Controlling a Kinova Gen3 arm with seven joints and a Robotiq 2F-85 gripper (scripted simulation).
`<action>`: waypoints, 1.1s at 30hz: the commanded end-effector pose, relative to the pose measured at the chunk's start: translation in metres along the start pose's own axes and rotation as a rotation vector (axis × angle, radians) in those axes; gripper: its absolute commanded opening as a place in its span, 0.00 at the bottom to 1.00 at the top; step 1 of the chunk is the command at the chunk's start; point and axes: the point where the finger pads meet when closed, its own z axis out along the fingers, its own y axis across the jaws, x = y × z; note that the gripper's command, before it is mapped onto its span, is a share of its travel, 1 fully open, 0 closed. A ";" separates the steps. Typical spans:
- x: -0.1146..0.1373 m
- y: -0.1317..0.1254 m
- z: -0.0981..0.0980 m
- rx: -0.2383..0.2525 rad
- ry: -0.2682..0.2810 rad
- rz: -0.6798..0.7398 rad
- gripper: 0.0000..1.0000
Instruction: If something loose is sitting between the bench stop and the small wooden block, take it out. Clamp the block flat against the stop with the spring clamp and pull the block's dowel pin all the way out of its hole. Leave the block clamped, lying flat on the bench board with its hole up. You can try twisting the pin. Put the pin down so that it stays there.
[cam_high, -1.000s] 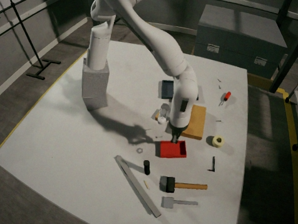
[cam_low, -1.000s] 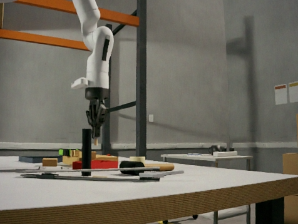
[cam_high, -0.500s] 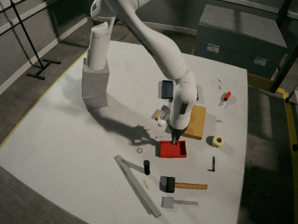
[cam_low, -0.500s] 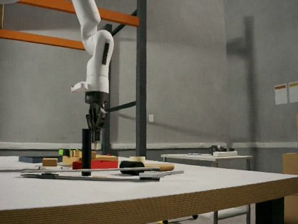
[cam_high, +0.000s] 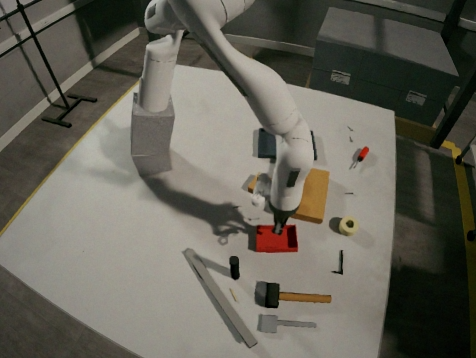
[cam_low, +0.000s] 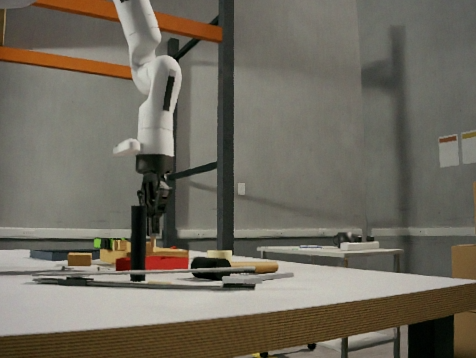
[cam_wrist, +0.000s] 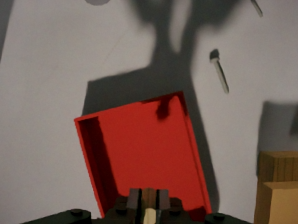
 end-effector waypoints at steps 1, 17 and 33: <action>-0.001 -0.001 0.004 0.001 -0.001 0.000 0.10; -0.001 -0.001 0.021 0.001 -0.001 0.000 0.10; -0.001 -0.001 0.033 0.001 -0.001 0.000 0.10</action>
